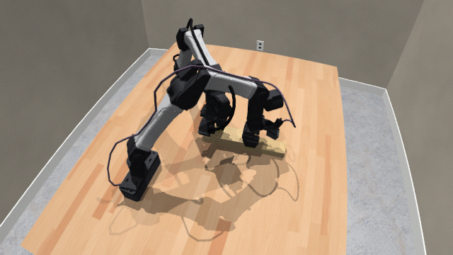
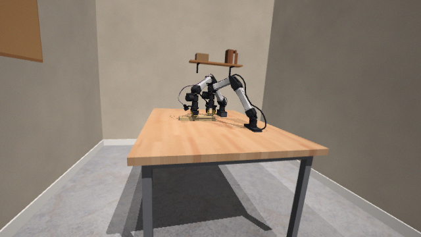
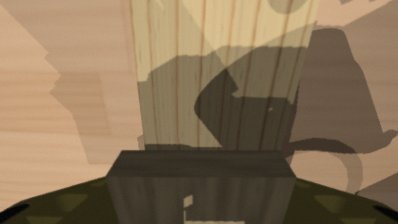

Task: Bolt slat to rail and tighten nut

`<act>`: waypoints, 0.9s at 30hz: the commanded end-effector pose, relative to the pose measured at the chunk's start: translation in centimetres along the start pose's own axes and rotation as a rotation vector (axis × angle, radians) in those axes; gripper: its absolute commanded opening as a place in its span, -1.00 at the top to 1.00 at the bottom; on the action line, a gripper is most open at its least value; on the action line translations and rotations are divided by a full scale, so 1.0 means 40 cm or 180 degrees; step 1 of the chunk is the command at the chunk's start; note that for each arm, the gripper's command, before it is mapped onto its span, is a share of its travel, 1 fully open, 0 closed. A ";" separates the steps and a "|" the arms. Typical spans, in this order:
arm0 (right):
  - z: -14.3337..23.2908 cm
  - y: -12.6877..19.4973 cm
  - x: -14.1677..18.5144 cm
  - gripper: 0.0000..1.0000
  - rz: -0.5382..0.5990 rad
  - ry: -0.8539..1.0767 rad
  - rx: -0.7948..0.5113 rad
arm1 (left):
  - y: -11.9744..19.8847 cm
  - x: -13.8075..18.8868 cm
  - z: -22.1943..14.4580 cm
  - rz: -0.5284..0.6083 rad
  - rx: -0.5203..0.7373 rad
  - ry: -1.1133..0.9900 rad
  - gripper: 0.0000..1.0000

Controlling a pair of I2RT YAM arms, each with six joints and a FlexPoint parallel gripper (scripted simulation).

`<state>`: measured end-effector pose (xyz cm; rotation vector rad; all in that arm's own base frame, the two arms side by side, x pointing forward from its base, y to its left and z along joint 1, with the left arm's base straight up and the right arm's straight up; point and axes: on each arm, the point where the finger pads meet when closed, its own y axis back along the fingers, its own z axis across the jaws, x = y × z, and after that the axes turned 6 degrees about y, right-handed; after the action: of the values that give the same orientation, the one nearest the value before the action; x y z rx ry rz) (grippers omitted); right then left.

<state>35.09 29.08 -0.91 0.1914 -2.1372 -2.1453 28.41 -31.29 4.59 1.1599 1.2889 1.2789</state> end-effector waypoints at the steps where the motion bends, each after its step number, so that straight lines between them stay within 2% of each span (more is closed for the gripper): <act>1: 0.001 0.013 -0.008 -0.35 -0.0042 0.0000 -0.0028 | 0.032 -0.004 0.007 -0.0046 -0.0048 0.0768 0.28; 2: 0.001 0.013 -0.008 -0.35 -0.0042 0.0000 -0.0028 | 0.032 -0.004 0.007 -0.0050 -0.0050 0.1231 0.28; 16: 0.001 0.013 -0.008 -0.35 -0.0042 0.0000 -0.0028 | 0.040 -0.004 0.007 -0.0075 -0.0023 0.3800 0.28; 18: 0.001 0.013 -0.008 -0.35 -0.0042 0.0000 -0.0028 | 0.040 -0.004 0.007 -0.0075 -0.0023 0.3800 0.28; 19: 0.001 0.013 -0.008 -0.35 -0.0042 0.0000 -0.0028 | 0.041 -0.004 0.007 -0.0082 -0.0023 0.4259 0.28; 27: 0.001 0.013 -0.008 -0.35 -0.0042 0.0000 -0.0028 | 0.045 -0.004 0.007 -0.0089 0.0001 0.5729 0.28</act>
<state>35.09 29.08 -0.91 0.1914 -2.1372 -2.1453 28.34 -31.30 4.59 -0.0375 2.2512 2.2405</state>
